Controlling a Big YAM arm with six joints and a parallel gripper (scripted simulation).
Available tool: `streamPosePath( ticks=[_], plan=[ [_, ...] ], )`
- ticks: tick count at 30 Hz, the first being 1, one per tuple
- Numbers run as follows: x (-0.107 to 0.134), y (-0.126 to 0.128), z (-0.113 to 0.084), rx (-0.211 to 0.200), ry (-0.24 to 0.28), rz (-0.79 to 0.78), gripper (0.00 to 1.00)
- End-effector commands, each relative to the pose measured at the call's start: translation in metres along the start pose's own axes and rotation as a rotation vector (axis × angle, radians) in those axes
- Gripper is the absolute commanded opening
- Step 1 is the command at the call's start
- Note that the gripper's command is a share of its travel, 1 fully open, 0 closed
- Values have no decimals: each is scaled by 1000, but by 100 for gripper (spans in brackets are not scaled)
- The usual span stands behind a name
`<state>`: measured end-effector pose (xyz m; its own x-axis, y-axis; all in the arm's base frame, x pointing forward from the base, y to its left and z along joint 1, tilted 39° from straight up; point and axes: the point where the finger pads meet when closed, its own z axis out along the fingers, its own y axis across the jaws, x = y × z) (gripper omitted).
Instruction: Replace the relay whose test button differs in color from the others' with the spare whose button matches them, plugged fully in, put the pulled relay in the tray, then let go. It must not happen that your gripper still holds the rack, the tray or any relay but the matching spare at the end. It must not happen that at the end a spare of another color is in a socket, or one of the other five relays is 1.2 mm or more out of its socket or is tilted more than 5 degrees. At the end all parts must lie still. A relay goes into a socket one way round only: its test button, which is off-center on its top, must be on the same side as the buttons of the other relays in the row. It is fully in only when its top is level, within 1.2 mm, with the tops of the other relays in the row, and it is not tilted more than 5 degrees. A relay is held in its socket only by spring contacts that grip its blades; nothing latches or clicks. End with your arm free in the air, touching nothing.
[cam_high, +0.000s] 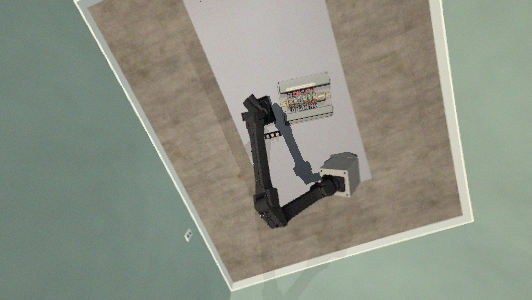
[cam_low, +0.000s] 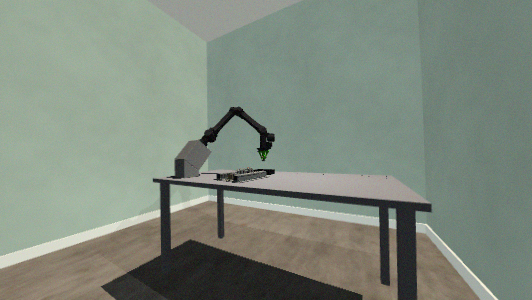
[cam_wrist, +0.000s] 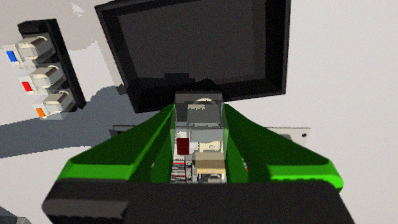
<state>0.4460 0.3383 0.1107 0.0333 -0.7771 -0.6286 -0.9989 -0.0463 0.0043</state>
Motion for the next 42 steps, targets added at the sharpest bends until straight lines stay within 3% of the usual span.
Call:
streamPosePath(
  ticks=[1,17,33,42],
  plan=[
    [-10,-13,-25,45,-16,3,0],
    [-9,-13,-23,42,-14,5,0],
    [-5,-4,13,11,-4,2,0],
    [-12,-6,26,19,-11,-9,0]
  ],
)
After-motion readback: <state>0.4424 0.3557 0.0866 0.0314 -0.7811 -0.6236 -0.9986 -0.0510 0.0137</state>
